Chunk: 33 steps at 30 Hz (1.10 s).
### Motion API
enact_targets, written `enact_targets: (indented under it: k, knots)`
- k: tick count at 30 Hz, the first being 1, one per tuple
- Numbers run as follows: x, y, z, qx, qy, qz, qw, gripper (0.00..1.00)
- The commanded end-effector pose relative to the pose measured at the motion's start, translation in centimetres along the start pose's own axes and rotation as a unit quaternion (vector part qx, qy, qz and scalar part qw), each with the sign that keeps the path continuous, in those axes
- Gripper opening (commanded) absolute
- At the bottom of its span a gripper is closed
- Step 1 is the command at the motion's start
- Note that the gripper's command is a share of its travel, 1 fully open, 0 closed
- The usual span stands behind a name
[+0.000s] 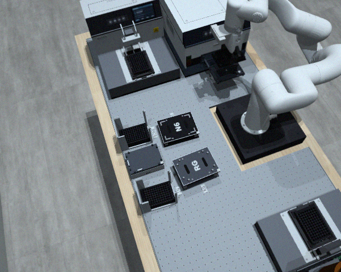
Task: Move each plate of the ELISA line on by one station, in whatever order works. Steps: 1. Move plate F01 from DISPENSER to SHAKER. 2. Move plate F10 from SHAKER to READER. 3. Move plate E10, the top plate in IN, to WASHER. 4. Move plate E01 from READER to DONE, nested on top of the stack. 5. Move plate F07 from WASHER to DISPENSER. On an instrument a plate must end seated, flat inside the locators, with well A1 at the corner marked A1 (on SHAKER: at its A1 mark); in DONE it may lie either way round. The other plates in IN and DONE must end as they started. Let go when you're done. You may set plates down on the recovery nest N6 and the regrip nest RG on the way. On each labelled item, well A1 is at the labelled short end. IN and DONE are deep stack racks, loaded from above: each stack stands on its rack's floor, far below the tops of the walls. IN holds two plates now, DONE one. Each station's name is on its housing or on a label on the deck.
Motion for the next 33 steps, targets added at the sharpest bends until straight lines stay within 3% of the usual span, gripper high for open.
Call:
enact_targets:
  k: [1, 33]
  knots:
    - [0.5, 0.0, 0.0, 0.0, 0.0, 0.001, 1.0, 0.0]
    - [4.2, 0.1, 0.0, 0.0, 0.0, 0.001, 1.0, 0.0]
Point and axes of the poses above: the point where the finger pads meet when closed, its own x axis out along the fingers, its own y axis across the jaws, z = x × y, the point moved 8 cm from there along -x, back along the fingers, and after that the axes turned 6 degrees about x, right-handed, at the moved point
